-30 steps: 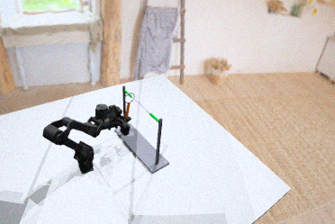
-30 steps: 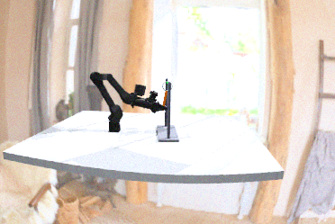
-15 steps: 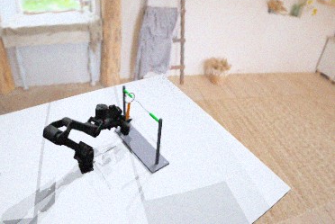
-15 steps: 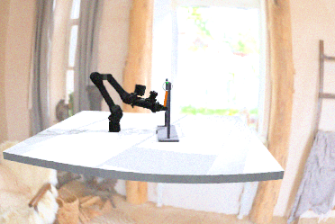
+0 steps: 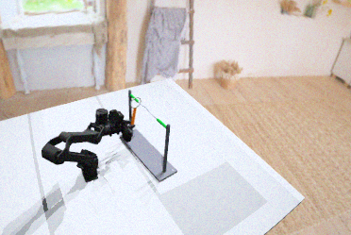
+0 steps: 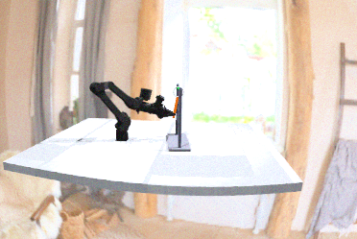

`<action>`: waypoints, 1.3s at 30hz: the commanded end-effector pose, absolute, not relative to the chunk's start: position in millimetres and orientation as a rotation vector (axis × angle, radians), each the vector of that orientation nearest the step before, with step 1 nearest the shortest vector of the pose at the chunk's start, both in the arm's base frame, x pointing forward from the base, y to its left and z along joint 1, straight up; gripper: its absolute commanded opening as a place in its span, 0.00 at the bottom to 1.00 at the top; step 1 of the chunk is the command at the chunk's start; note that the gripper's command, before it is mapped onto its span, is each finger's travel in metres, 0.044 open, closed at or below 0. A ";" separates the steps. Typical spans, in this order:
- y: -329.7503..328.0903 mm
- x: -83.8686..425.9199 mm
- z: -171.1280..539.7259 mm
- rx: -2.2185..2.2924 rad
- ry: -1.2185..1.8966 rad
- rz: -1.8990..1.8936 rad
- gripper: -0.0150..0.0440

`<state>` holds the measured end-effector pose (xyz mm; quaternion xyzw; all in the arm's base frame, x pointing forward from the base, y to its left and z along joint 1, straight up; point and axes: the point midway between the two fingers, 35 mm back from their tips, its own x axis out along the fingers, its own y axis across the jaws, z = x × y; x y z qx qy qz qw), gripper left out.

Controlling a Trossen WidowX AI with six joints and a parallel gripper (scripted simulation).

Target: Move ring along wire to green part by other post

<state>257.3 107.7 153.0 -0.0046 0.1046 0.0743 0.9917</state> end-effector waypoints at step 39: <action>100.0 229.4 153.3 -0.005 0.217 0.142 0.53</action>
